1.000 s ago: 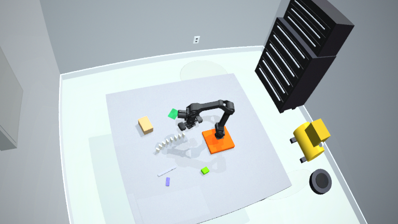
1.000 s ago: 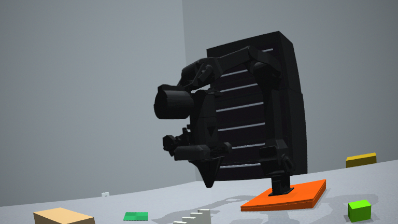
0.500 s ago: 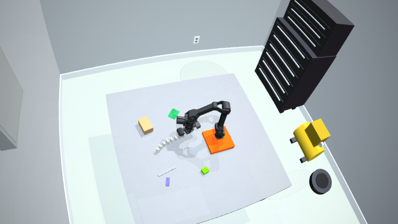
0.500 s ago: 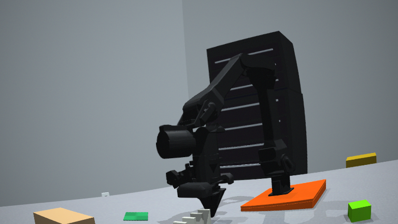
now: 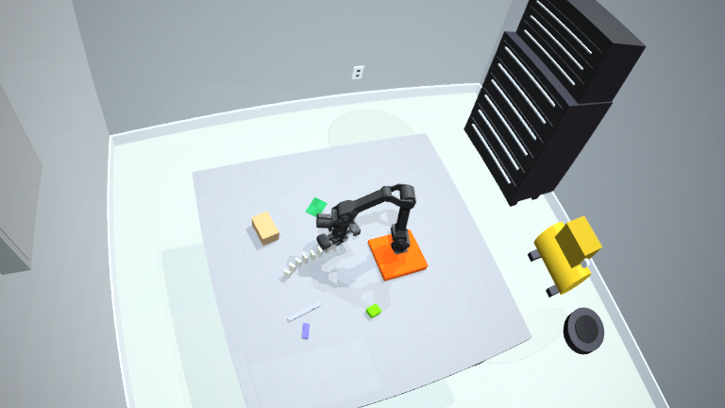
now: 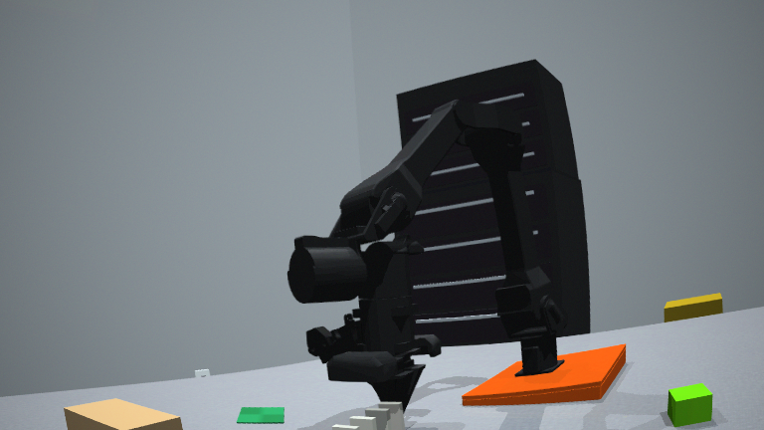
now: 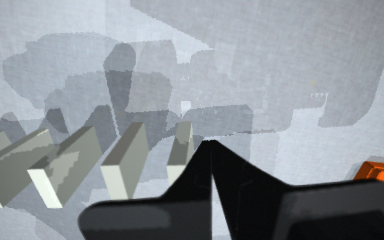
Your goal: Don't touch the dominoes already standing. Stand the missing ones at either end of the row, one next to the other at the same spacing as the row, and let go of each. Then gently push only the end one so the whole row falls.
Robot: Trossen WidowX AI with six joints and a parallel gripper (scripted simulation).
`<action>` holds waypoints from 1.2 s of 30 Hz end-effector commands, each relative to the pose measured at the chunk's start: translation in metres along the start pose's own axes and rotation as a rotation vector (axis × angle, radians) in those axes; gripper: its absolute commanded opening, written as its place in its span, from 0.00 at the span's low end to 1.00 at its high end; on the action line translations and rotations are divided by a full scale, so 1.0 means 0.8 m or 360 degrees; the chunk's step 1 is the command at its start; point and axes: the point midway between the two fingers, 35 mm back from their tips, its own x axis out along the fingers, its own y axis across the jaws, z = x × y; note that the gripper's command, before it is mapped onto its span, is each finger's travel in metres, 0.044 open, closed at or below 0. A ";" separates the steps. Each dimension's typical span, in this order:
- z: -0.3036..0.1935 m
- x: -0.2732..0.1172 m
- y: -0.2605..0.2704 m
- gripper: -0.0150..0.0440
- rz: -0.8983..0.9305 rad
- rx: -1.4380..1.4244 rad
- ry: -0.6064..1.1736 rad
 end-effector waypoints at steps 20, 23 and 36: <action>-0.002 -0.073 0.042 0.25 -0.0005 0.0005 0.0002; -0.002 -0.073 0.042 0.25 -0.0005 0.0005 0.0002; -0.002 -0.073 0.042 0.25 -0.0005 0.0005 0.0002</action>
